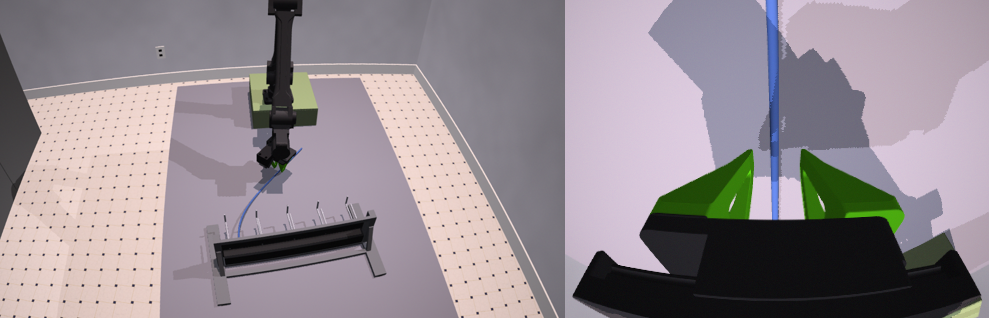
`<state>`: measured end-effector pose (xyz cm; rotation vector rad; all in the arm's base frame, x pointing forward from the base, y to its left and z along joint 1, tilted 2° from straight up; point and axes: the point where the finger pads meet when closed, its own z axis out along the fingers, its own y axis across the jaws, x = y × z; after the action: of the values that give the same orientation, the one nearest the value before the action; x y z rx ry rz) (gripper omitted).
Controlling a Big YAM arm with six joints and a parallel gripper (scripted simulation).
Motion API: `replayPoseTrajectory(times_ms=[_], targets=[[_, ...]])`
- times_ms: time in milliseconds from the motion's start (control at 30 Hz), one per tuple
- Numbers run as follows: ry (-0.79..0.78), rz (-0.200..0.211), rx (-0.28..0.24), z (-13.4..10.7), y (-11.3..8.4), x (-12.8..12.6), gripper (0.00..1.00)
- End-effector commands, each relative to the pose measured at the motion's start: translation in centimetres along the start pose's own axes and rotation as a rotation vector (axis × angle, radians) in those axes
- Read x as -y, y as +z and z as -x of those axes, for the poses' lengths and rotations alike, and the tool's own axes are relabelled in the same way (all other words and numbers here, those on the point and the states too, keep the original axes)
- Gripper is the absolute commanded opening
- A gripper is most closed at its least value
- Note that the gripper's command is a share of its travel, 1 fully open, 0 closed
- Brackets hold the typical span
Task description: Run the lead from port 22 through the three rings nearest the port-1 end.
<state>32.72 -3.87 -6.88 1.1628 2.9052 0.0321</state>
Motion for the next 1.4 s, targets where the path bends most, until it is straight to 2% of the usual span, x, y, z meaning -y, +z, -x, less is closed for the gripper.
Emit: replayPoseTrajectory(times_ms=[0,1033,1367], targets=[[-0.003,0.028,0.036,0.4,-0.9,-0.9,0.33],[-0.003,0.028,0.036,0.5,-0.9,-0.9,0.33],[-0.004,0.036,0.047,1.8,-1.2,-1.9,0.33]])
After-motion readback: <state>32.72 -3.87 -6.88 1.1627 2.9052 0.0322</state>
